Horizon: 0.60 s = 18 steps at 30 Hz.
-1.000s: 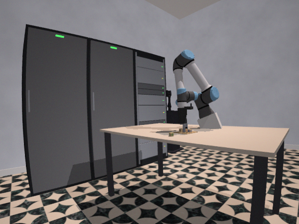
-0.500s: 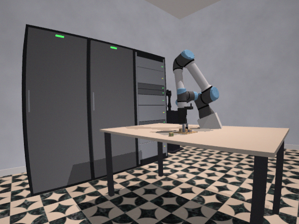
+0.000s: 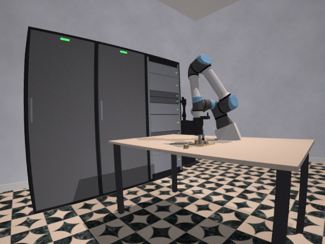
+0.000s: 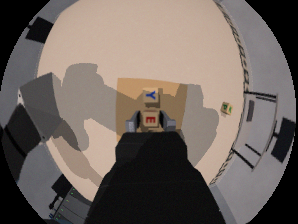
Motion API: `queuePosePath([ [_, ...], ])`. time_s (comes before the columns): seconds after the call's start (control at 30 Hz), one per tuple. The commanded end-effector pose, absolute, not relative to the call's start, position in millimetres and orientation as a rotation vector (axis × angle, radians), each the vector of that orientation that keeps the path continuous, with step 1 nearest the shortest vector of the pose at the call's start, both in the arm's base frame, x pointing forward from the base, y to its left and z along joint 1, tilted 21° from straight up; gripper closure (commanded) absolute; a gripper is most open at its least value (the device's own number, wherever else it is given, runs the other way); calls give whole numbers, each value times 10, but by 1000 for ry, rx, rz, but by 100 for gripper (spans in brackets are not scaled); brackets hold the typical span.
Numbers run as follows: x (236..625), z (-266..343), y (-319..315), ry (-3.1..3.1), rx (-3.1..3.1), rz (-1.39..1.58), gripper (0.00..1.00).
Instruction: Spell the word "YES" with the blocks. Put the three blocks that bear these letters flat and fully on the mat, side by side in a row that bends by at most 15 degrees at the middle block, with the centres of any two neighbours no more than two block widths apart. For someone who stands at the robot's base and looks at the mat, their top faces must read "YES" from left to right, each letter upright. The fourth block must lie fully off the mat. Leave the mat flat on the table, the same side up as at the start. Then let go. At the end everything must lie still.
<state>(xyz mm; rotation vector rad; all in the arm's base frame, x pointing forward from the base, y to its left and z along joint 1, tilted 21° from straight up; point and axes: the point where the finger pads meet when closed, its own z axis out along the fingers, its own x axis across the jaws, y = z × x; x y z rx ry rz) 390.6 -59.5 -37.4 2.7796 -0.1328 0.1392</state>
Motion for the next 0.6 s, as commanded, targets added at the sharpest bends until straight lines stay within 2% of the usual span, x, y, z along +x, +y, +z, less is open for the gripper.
queuePosePath([
  [0.0,3928,-295,-574,-132,2778,150,21],
  [0.57,3886,214,-385,-133,2777,151,21],
])
